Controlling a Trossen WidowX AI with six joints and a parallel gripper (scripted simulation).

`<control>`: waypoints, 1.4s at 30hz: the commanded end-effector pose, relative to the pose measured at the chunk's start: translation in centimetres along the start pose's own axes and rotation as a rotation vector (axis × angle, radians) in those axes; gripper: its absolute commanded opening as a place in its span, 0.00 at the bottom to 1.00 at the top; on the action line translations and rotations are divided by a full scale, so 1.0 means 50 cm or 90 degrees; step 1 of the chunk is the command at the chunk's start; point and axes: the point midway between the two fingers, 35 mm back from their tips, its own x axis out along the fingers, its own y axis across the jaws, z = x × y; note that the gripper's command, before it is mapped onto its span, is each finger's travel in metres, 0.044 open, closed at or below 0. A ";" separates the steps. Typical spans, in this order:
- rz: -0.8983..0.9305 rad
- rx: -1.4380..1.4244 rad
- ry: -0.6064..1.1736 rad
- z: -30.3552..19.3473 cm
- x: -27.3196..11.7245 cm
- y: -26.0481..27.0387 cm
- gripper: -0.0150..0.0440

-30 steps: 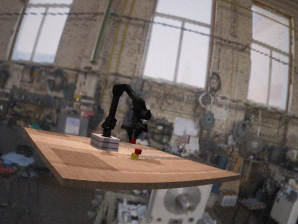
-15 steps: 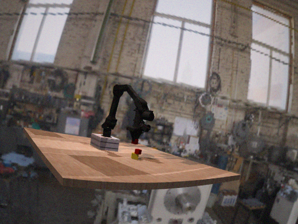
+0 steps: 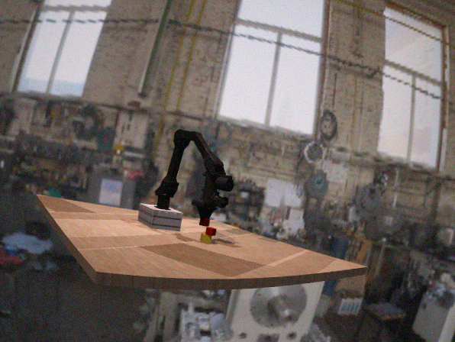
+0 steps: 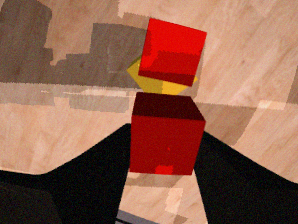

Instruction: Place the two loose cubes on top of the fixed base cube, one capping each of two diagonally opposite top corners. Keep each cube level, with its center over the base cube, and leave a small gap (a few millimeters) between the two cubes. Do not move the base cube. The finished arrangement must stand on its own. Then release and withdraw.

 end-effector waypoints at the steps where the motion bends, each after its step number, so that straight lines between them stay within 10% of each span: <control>1: 0.000 -0.003 0.000 -0.001 0.003 0.000 0.43; 39: 0.000 0.003 0.000 0.002 0.063 0.000 0.43; 42: 0.000 0.003 0.000 0.002 0.063 0.000 0.57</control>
